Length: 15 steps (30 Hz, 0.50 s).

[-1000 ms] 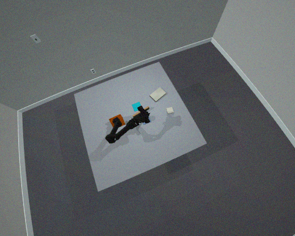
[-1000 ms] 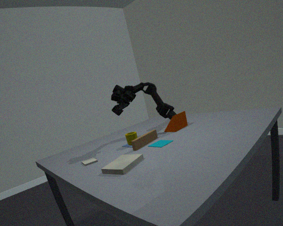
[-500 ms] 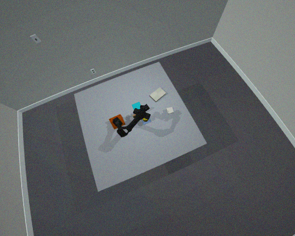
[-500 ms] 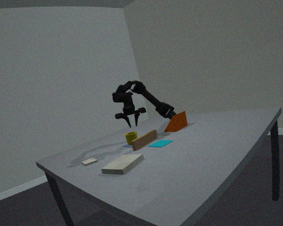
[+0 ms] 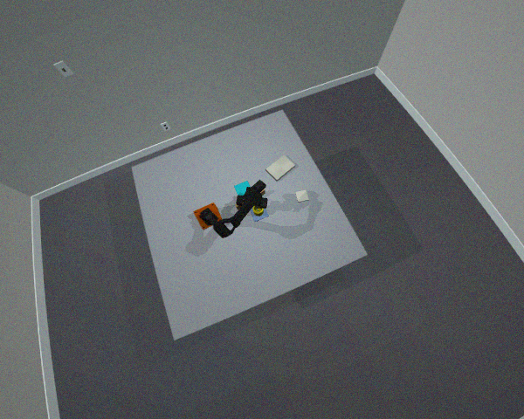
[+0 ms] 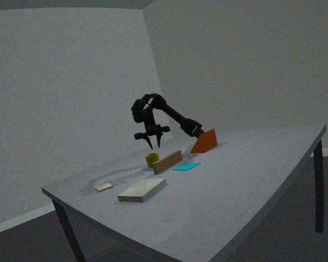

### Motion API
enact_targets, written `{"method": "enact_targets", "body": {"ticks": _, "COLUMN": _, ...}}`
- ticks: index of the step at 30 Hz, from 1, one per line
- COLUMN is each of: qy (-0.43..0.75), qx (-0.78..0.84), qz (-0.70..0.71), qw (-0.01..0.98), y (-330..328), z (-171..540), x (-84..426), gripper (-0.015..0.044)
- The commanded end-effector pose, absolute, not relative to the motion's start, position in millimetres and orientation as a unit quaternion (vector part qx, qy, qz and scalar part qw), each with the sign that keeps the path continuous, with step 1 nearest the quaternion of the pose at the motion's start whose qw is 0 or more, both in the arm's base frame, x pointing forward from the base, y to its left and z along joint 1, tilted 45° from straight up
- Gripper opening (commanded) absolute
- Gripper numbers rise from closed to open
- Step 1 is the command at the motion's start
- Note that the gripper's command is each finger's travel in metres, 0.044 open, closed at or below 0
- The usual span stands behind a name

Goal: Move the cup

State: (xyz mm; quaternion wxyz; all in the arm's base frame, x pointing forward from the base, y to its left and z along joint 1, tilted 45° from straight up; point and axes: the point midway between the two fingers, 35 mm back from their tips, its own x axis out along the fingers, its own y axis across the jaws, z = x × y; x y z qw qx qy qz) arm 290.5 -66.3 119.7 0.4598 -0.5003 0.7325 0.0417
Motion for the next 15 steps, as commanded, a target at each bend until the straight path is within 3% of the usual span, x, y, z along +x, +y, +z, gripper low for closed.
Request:
{"method": "enact_targets", "body": {"ticks": 1, "qy": 0.735, "qx": -0.502, "qz": 0.044, "qw": 0.453, "y": -70, "z": 114, "x": 291, "gripper": 0.0167}}
{"method": "enact_targets", "body": {"ticks": 15, "qy": 0.735, "qx": -0.502, "qz": 0.045, "qw": 0.454, "y": -86, "z": 98, "x": 290, "gripper": 0.0167}}
